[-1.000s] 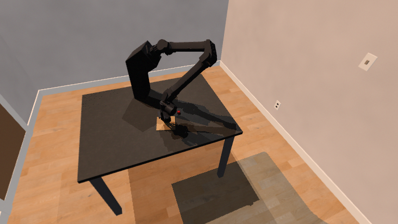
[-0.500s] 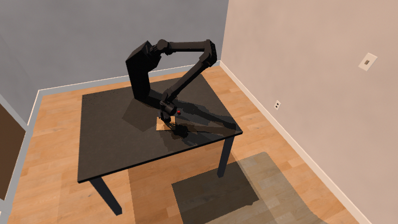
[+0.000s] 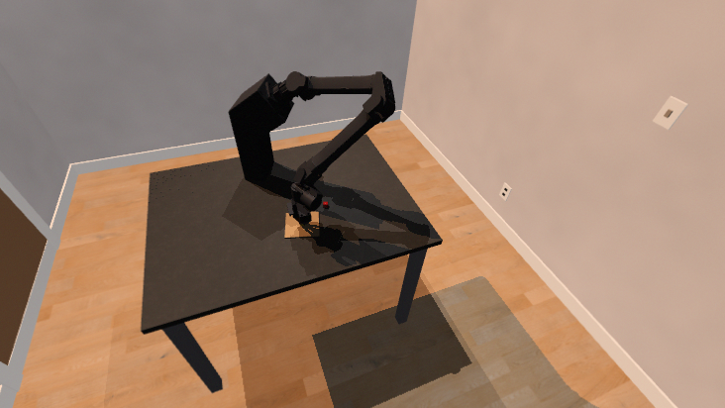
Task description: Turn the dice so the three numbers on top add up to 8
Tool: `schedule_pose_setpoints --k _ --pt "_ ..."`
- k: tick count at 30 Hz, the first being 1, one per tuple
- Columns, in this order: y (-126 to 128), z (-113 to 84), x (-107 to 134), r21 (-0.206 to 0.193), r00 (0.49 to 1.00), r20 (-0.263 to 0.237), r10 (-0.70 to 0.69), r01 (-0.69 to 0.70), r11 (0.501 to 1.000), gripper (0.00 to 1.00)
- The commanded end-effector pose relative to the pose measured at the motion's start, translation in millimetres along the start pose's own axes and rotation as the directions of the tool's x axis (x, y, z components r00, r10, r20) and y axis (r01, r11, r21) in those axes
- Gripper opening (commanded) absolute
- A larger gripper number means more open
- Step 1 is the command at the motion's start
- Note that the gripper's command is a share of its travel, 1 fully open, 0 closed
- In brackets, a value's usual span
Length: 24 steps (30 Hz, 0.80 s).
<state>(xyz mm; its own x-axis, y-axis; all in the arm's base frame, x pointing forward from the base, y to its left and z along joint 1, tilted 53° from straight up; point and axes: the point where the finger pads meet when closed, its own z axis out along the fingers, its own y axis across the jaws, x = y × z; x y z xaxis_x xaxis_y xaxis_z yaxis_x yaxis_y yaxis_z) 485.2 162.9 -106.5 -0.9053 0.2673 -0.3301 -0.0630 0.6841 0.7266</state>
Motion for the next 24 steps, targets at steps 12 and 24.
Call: schedule_pose_setpoints --k 12,24 --pt "8.0 3.4 2.8 -0.007 1.000 -0.006 -0.009 0.009 1.000 0.15" --pt "5.5 2.7 9.0 -0.005 1.000 -0.009 -0.014 0.014 1.000 0.15"
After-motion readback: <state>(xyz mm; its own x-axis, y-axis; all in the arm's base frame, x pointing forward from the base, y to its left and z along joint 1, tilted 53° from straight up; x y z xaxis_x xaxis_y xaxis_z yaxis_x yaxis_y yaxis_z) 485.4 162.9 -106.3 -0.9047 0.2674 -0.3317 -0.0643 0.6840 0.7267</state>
